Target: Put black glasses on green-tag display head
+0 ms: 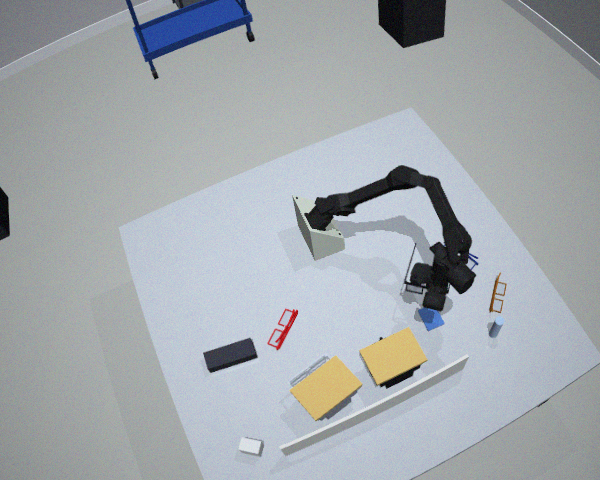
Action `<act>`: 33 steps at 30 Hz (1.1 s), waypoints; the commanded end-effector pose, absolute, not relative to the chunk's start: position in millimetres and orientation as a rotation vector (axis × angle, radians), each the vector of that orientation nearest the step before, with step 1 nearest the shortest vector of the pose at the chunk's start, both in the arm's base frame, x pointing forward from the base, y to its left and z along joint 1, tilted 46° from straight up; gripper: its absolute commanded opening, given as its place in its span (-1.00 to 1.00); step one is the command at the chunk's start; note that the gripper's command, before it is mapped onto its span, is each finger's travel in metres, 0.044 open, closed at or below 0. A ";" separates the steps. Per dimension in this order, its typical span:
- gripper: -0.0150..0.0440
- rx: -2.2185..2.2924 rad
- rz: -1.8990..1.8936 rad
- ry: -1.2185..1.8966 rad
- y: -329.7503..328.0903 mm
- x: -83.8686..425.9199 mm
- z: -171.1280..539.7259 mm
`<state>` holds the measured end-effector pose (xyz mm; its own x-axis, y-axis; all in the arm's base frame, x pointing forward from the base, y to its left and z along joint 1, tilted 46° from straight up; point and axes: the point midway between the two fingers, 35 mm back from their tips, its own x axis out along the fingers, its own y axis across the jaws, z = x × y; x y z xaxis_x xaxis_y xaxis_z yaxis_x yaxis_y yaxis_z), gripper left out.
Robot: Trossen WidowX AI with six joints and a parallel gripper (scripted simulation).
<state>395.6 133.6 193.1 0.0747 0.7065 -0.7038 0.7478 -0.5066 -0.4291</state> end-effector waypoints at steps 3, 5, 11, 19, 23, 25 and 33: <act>-0.49 2.354 -1.625 1.458 88.8 402.7 160.9; -0.49 2.381 -1.677 1.431 74.9 403.4 152.3; -0.49 2.464 -1.832 1.349 33.8 401.5 127.3; -0.49 2.574 -2.035 1.237 -18.2 390.2 96.0; -0.49 2.629 -2.136 1.180 -42.4 381.1 81.3; -0.49 2.657 -2.185 1.151 -54.0 375.8 74.2; -0.49 2.768 -2.381 1.036 -96.4 350.1 47.5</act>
<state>362.7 -78.9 60.8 0.1471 0.7251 -0.6728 0.0665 -0.6859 -0.7246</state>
